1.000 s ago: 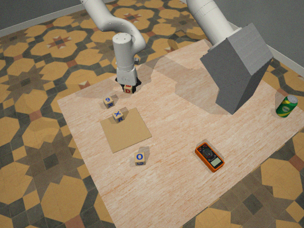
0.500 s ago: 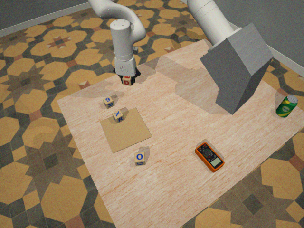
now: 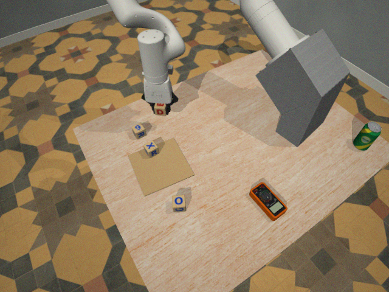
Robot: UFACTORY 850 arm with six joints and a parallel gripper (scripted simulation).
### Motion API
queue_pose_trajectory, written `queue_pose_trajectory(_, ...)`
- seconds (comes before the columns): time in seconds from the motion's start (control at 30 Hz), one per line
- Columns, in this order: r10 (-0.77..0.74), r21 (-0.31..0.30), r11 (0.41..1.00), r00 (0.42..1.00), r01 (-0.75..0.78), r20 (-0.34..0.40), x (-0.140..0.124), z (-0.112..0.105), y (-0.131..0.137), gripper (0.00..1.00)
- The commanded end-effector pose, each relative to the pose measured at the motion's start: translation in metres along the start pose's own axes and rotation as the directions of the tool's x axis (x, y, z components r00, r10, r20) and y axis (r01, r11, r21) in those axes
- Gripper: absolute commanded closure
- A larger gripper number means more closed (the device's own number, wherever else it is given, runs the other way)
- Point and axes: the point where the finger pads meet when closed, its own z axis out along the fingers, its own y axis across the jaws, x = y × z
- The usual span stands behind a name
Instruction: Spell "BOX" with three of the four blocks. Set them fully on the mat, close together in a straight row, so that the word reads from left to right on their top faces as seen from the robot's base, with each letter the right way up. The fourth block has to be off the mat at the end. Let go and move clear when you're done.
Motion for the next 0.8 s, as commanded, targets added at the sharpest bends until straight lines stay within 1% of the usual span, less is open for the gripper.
queue_pose_trajectory(0.0, -0.138, -0.004, 0.99, 0.99, 0.138, -0.008, -0.052, 0.003, -0.001, 0.56)
queue_pose_trajectory(0.2, -0.275, -0.005, 0.962, 0.962, 0.275, -0.007, -0.103, 0.003, 0.006, 0.56)
queue_pose_trajectory(0.27, -0.275, -0.005, 0.962, 0.962, 0.275, -0.007, -0.103, 0.003, 0.006, 0.56)
queue_pose_trajectory(0.3, -0.338, -0.005, 0.941, 0.941, 0.338, -0.007, -0.127, 0.002, 0.013, 0.56)
queue_pose_trajectory(0.5, -0.454, -0.007, 0.891, 0.891, 0.454, -0.005, -0.171, 0.0, 0.028, 0.56)
queue_pose_trajectory(0.77, -0.609, -0.009, 0.793, 0.793, 0.609, 0.0, -0.232, -0.003, 0.059, 0.56)
